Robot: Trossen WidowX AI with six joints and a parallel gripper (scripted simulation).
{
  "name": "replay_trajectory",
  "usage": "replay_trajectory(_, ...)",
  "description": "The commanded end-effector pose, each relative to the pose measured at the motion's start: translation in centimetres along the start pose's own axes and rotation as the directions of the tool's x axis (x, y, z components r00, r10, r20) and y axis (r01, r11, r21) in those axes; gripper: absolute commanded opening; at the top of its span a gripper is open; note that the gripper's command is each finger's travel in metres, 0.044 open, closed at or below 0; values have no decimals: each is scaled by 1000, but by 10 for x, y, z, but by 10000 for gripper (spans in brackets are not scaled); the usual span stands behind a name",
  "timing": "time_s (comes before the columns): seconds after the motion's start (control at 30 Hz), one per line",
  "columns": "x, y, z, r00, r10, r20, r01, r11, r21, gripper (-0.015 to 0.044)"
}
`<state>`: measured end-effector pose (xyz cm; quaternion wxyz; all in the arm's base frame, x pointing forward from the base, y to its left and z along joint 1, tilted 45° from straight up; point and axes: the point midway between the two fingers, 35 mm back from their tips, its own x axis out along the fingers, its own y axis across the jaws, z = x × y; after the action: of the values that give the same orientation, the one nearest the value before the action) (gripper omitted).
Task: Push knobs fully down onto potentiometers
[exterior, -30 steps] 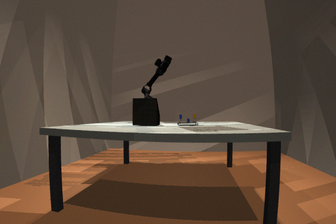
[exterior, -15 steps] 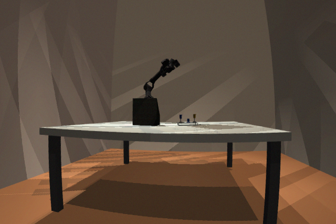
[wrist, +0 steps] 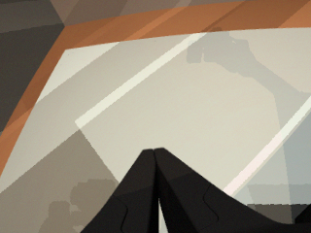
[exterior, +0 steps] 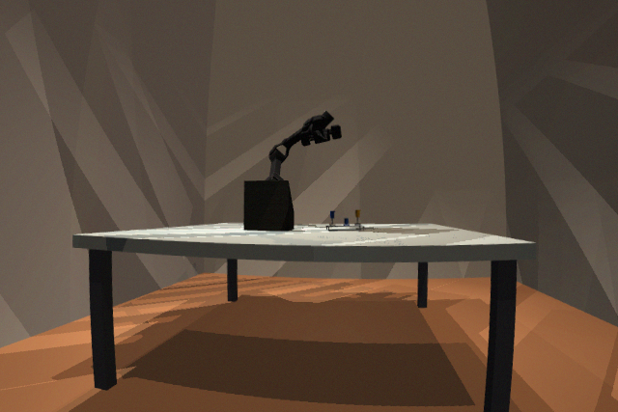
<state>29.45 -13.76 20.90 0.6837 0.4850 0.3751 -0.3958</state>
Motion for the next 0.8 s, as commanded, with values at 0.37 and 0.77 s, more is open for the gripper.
replay_trajectory(0.37, 53, 4, -62, 951, -73, -301, -42, 933, -358, 0)
replay_trajectory(0.77, 86, -1, -117, 829, -148, -539, -219, 802, -556, 0)
